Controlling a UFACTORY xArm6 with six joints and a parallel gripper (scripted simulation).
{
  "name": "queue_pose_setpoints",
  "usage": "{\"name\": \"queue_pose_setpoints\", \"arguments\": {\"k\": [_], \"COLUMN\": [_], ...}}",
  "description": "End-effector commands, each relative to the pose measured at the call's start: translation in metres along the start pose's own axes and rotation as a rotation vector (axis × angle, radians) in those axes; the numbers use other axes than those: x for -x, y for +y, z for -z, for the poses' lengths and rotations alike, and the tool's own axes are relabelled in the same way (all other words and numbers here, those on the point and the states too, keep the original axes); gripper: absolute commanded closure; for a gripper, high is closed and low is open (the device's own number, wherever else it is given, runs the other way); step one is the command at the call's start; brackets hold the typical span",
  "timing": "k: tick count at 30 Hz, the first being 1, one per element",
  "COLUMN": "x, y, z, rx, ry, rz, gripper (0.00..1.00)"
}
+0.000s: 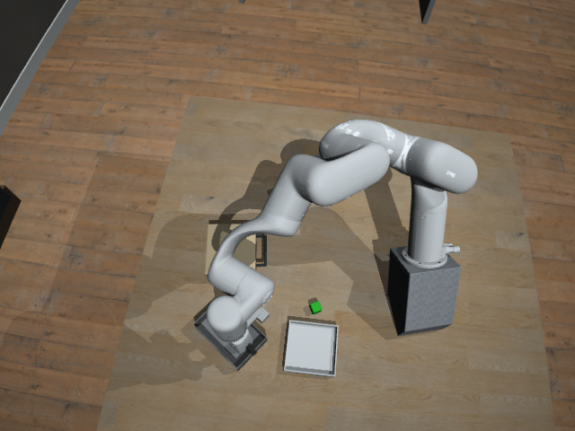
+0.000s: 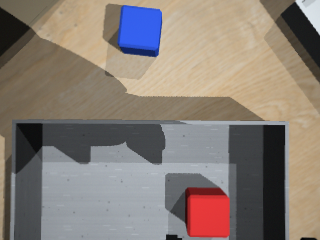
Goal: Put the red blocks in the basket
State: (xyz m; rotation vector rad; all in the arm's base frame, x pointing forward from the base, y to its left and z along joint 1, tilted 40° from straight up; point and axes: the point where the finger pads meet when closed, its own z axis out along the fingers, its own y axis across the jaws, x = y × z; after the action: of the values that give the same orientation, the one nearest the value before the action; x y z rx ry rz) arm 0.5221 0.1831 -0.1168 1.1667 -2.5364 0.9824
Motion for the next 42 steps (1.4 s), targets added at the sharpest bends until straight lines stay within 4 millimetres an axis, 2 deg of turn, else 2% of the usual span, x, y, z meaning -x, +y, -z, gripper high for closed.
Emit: {"name": "queue_pose_setpoints", "arguments": {"k": [1,3,11,18,29,42], "x": [0.002,0.002,0.002,0.002,0.003,0.003], "y": [-0.001,-0.001,-0.001,-0.001,-0.001,-0.001], "z": [-0.012,-0.012,-0.044,-0.062,-0.073,-0.074], "rx": [-0.001,-0.001,-0.001,-0.001,-0.001,-0.001], "ry": [-0.005,-0.005,-0.005,-0.005,-0.005,-0.005], "rz": [-0.001,-0.001,-0.001,-0.001,-0.001,-0.001], "gripper": [0.43,0.43,0.43,0.43,0.43,0.43]}}
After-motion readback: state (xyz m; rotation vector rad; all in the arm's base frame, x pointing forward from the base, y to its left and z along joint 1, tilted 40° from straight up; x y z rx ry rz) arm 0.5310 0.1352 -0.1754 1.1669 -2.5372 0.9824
